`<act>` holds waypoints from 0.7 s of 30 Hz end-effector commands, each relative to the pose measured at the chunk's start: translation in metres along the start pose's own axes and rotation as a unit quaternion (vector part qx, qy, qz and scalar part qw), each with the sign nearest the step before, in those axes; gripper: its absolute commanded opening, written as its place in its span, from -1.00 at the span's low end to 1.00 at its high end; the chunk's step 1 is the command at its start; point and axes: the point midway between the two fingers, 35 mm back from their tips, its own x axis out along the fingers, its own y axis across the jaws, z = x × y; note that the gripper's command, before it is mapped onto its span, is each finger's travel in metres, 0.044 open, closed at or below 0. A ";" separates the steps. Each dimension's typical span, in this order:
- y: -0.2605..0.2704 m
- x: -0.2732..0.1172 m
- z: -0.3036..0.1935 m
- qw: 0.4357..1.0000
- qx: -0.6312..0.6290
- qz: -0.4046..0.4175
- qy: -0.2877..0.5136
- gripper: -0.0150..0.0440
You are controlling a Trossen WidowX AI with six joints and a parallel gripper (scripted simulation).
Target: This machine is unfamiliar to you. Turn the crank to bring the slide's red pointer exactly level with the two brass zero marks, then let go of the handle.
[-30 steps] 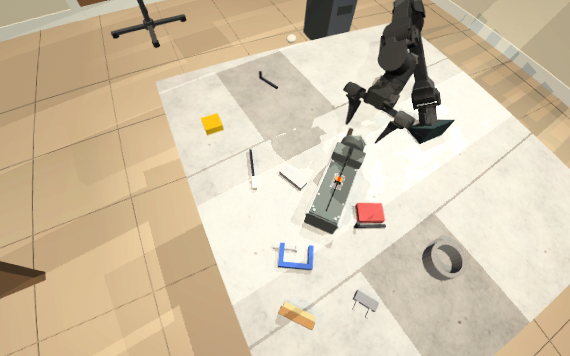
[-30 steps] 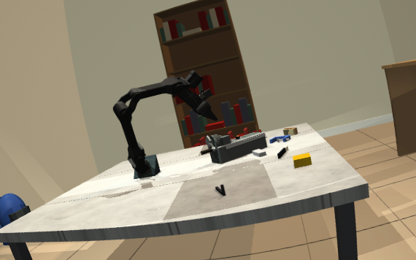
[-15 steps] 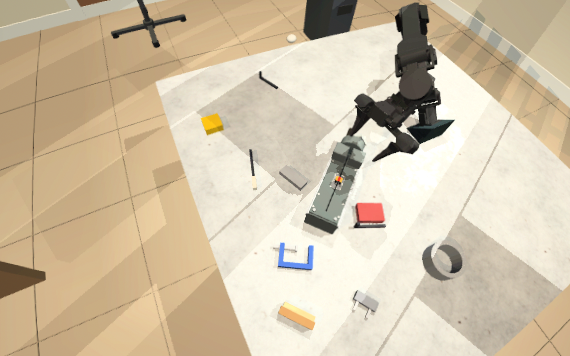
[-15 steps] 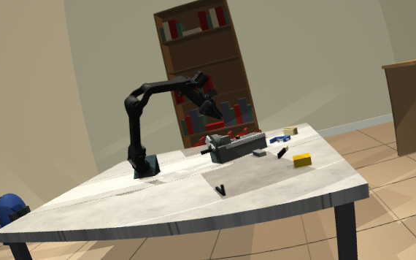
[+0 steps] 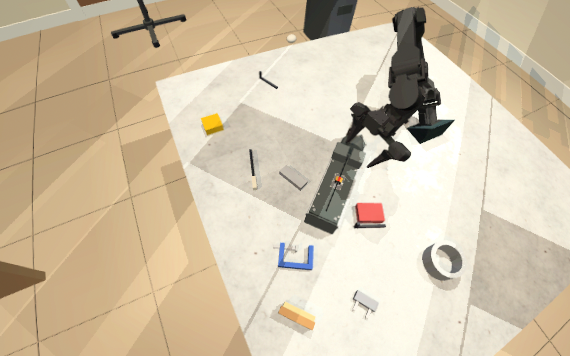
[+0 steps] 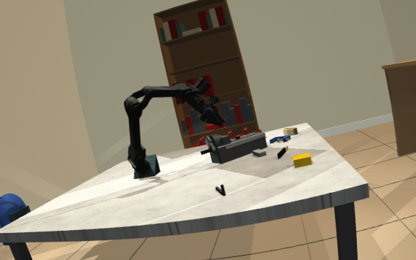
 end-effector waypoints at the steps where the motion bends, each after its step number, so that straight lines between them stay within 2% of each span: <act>1: 0.001 0.000 -0.001 1.000 -0.004 0.000 0.000 1.00; 12: 0.001 0.000 -0.001 1.000 -0.004 0.000 0.000 1.00; 21: 0.001 0.000 -0.001 1.000 -0.004 0.000 0.000 0.20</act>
